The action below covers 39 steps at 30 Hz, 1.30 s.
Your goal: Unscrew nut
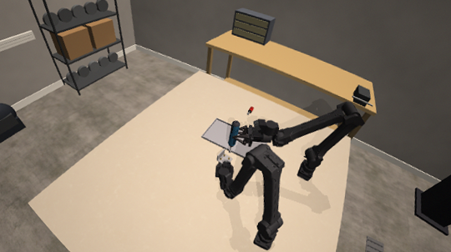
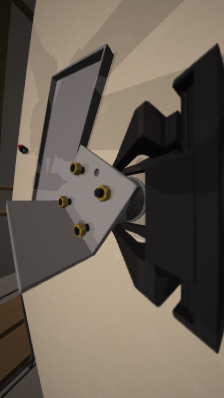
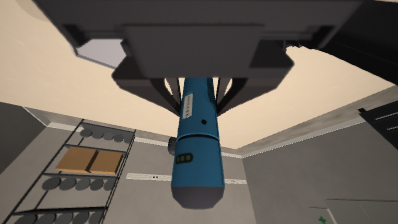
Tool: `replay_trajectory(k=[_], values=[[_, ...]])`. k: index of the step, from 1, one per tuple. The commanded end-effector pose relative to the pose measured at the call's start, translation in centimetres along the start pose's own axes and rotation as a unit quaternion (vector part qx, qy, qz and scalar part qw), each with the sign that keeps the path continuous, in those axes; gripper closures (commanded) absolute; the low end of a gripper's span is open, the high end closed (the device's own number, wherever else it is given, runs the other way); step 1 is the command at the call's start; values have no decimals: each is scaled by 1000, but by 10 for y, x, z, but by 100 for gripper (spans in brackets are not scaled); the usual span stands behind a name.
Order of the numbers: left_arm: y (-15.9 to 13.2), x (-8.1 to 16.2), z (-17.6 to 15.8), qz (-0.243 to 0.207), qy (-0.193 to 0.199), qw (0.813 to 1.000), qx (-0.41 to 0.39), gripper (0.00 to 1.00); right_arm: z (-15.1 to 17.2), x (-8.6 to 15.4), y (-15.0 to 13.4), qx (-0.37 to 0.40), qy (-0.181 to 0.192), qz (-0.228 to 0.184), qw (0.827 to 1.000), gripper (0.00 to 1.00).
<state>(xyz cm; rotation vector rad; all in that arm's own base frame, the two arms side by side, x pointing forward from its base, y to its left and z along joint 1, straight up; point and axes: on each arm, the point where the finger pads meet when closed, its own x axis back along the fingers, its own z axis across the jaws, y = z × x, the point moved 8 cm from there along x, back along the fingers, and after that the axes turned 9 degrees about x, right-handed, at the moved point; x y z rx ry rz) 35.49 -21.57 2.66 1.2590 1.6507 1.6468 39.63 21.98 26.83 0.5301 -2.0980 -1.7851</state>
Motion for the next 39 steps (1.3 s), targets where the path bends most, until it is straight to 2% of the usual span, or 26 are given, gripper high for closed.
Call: replay_trajectory(k=[1,8,10,20,25,27,34,37,39], values=[[11,-3,-5,-18,-6,1000,-13,41,-14,-25,56,-5,-16,-75,997,58],[11,-3,-5,-18,-6,1000,-13,41,-16,-24,64,-5,-17,-83,996,58],[11,-3,-5,-18,-6,1000,-13,41,-14,-31,54,-5,-16,-72,997,58],[11,-3,-5,-18,-6,1000,-13,41,-14,-43,54,-5,-16,-72,997,58],[11,-3,-5,-18,-6,1000,-13,41,-16,-38,65,-5,-18,-84,996,58],[11,-3,-5,-18,-6,1000,-13,41,-14,-46,54,-5,-16,-72,997,58],[11,-3,-5,-18,-6,1000,-13,41,-15,-52,60,-5,-17,-79,997,58],[11,-3,-5,-18,-6,1000,-13,41,-14,-58,54,-5,-16,-72,997,58],[11,-3,-5,-18,-6,1000,-13,41,-16,-54,63,-5,-17,-82,997,58]])
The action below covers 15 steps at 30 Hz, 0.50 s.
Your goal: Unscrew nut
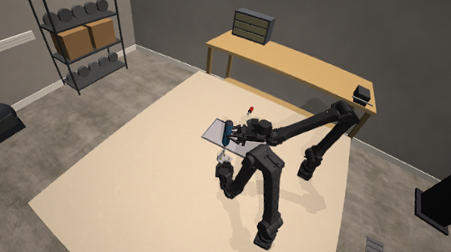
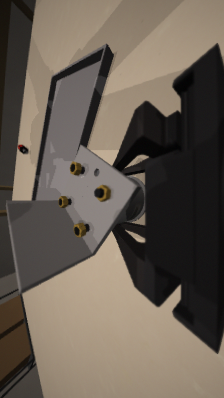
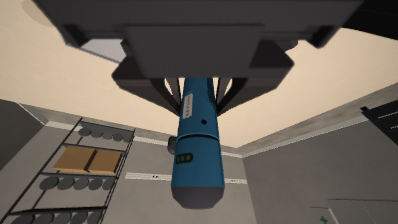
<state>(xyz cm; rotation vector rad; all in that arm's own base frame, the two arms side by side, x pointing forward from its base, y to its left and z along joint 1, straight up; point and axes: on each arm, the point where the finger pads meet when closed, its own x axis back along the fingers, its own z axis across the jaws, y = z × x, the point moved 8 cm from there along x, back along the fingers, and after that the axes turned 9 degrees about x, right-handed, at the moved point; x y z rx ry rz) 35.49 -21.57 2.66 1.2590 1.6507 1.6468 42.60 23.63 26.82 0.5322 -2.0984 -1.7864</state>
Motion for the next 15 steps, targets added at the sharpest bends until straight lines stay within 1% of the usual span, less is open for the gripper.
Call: replay_trajectory(k=[1,3,7,11,15], values=[[11,-3,-5,-18,-6,1000,-13,41,-16,-19,67,-5,-18,-85,996,58],[11,-3,-5,-18,-6,1000,-13,41,-16,-19,67,-5,-18,-85,996,58],[11,-3,-5,-18,-6,1000,-13,41,-14,-25,55,-5,-16,-73,997,58],[11,-3,-5,-18,-6,1000,-13,41,-15,-24,62,-5,-17,-80,997,58],[11,-3,-5,-18,-6,1000,-13,41,-14,-29,55,-5,-16,-73,997,58]])
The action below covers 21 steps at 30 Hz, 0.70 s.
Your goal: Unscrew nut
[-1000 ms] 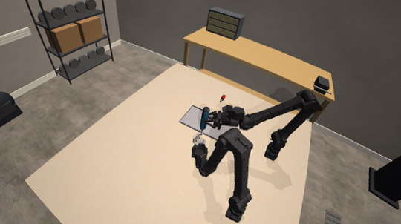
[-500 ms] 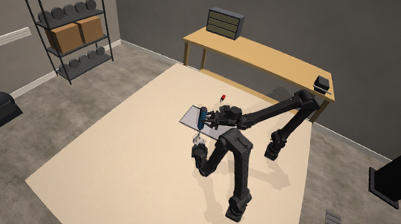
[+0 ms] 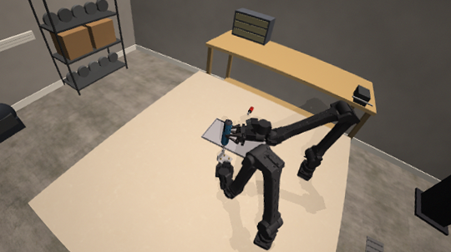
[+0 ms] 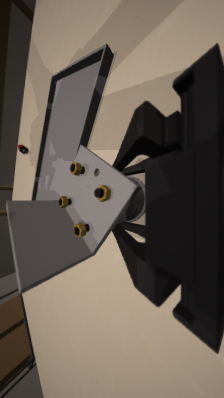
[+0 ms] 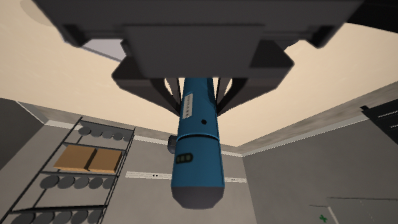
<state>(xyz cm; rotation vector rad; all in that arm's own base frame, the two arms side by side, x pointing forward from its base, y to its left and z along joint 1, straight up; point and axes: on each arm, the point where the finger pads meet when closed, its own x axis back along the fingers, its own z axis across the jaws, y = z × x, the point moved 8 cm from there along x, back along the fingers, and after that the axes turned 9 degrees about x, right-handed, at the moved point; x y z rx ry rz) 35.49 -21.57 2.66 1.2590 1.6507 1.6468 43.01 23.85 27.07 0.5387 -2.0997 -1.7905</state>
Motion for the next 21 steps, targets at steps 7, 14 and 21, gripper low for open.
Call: replay_trajectory(k=[7,14,21], values=[[11,-3,-5,-18,-6,1000,-13,41,-9,-17,66,-4,-14,-85,996,58],[11,-3,-5,-18,-6,1000,-13,41,0,-11,63,-3,-10,-86,996,58],[11,-3,-5,-18,-6,1000,-13,41,1,-8,61,-2,-11,-86,996,58]])
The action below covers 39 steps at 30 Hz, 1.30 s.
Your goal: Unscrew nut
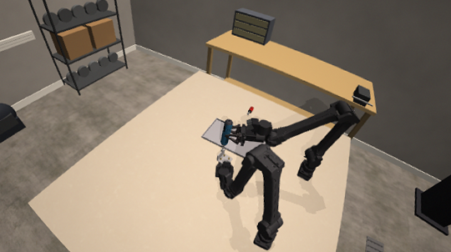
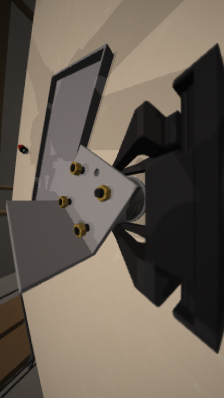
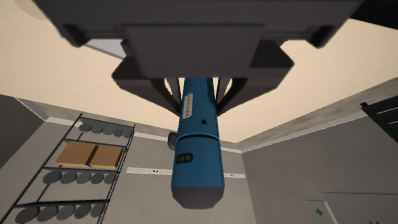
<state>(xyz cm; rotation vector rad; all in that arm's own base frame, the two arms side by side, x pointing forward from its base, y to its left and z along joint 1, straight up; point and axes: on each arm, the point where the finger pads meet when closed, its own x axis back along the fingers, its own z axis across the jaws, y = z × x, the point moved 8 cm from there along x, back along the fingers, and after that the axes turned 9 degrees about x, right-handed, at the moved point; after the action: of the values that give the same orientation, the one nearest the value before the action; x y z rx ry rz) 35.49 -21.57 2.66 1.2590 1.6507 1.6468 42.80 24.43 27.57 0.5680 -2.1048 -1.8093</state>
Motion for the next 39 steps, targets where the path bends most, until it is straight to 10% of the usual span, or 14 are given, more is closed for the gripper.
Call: replay_trajectory(k=[1,39], values=[[11,-3,-5,-18,-6,1000,-13,41,-4,-9,54,-2,-8,-72,997,58],[11,-3,-5,-18,-6,1000,-13,41,13,17,25,3,-7,-55,998,58]])
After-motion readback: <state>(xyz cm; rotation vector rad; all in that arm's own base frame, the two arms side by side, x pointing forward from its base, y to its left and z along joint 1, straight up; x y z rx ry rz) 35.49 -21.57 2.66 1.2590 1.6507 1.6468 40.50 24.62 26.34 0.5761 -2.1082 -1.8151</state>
